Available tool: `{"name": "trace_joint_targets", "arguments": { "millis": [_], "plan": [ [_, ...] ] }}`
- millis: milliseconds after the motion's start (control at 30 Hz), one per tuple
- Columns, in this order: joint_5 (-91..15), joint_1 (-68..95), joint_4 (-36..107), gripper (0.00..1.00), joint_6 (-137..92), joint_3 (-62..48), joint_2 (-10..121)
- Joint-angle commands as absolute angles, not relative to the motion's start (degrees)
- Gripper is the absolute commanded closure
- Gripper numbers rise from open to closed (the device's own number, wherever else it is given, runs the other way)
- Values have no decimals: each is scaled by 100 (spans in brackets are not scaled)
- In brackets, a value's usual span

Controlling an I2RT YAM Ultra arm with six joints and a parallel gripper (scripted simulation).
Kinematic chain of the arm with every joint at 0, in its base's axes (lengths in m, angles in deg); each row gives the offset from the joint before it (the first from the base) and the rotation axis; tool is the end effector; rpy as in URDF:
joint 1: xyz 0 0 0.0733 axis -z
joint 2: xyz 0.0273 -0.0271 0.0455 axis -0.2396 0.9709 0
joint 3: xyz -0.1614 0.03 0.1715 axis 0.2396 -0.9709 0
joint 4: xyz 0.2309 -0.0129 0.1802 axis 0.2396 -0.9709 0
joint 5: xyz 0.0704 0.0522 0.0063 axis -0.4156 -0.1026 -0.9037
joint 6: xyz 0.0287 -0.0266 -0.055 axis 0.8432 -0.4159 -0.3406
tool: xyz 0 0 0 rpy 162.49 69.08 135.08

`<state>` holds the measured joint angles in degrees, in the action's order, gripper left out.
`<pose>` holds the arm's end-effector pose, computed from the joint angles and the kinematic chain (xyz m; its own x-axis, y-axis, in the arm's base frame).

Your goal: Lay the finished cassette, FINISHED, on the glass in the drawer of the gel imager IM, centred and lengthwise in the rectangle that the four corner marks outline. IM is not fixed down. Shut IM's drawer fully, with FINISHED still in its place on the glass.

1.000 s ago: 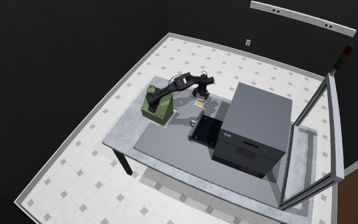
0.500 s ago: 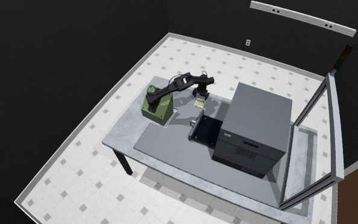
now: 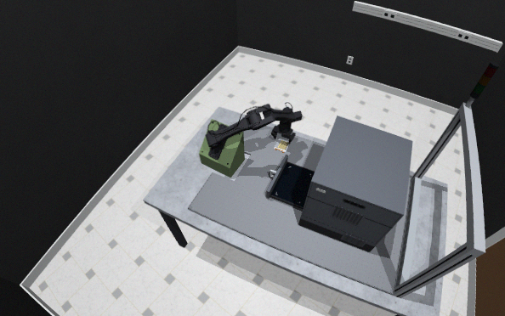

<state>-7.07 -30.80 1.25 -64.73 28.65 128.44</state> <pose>0.2474 0.2076 -0.2163 0.1039 -0.7128 0.6937 -0.9945 -0.0823 0.0645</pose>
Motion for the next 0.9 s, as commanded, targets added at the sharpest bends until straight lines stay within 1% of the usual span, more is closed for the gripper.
{"name": "trace_joint_targets", "arguments": {
  "millis": [0, 867],
  "plan": [
    [-672, -3039, 309, 0, -6560, 2792, 12919],
    [-588, -2882, 850, 0, -6807, 2713, 13108]
  ]
}}
